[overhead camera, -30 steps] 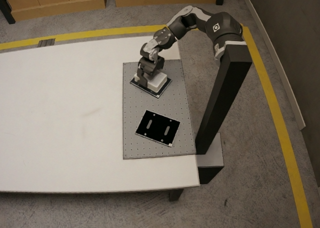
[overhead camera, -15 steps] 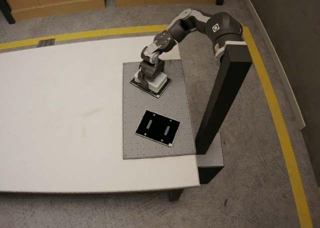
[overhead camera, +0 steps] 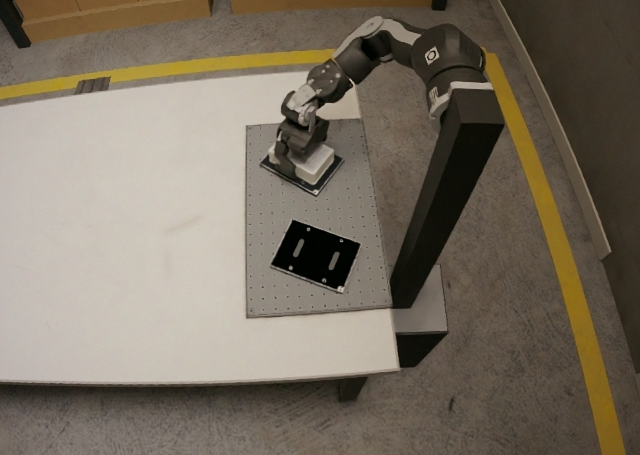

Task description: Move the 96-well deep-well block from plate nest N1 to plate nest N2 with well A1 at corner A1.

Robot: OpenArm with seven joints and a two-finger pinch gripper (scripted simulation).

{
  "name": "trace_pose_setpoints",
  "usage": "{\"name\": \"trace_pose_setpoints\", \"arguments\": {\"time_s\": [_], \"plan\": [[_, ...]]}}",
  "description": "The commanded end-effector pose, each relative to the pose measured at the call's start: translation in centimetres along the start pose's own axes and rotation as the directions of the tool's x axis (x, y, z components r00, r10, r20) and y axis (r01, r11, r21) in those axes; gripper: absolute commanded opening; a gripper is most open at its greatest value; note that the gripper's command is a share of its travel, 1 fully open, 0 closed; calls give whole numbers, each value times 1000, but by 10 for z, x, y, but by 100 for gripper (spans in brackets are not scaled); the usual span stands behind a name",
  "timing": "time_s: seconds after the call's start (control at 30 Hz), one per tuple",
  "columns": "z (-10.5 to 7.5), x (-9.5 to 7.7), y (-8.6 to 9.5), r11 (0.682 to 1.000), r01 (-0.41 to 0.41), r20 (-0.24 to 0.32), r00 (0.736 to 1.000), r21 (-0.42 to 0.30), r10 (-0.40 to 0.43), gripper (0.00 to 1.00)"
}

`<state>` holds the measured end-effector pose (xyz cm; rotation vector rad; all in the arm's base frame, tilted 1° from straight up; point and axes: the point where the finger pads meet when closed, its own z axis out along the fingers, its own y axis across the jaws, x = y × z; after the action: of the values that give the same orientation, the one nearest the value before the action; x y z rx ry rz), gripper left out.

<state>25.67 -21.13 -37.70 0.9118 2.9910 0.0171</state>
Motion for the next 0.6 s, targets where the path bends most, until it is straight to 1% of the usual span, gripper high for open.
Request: {"name": "trace_pose_setpoints", "arguments": {"time_s": [0.0,0.3,0.47,0.57], "plan": [[-2,-1,0,1000,0,1,1000,0,0,77],[-2,-1,0,1000,0,1,1000,0,0,77],[21,2,-1,1000,5,-5,1000,0,-5,77],[21,2,-1,1000,5,-5,1000,0,-5,77]]}}
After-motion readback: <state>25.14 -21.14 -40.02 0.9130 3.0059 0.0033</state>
